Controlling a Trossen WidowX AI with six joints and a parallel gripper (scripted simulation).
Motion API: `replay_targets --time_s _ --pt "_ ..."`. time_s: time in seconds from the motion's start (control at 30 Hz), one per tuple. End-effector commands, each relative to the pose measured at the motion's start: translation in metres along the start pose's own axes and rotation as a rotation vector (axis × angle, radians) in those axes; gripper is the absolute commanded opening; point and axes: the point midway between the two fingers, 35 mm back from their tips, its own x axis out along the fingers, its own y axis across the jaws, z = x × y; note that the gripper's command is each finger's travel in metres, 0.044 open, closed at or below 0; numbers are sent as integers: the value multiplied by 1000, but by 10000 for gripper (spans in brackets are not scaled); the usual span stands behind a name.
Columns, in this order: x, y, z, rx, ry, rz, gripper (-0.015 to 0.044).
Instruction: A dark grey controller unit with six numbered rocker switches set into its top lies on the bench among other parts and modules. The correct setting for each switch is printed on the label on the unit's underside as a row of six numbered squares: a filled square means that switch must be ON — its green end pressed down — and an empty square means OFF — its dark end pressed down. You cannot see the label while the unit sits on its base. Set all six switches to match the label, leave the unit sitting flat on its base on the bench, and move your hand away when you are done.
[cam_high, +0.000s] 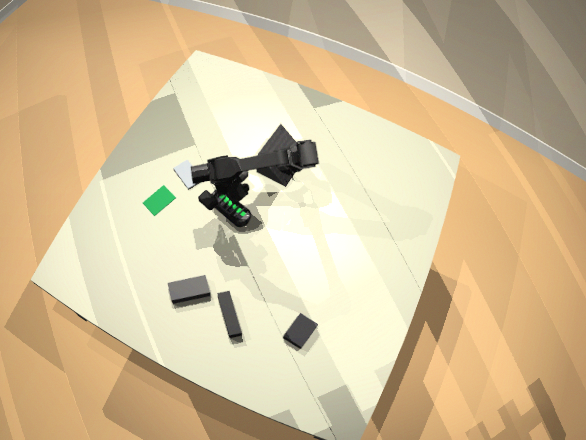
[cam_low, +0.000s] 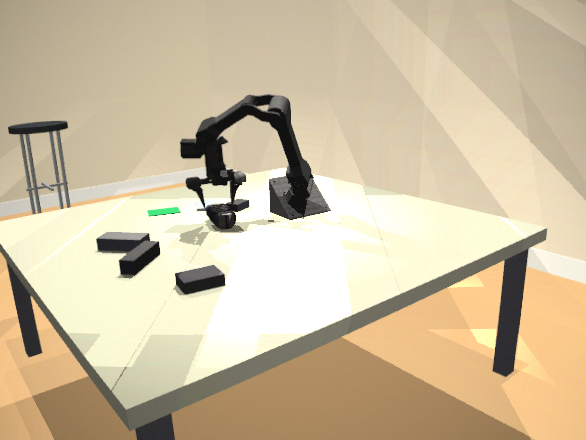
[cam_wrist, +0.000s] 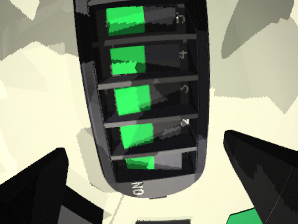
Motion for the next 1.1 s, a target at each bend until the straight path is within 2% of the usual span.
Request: replay_targets --time_s 0.0,0.67,0.9,1.07 --pt "-21 -2 30 -15 9 -17 440" --pt "-22 -2 32 -15 9 -17 440" --pt "-40 0 88 -17 1 -19 440" --pt "-41 0 90 -17 0 -19 440"
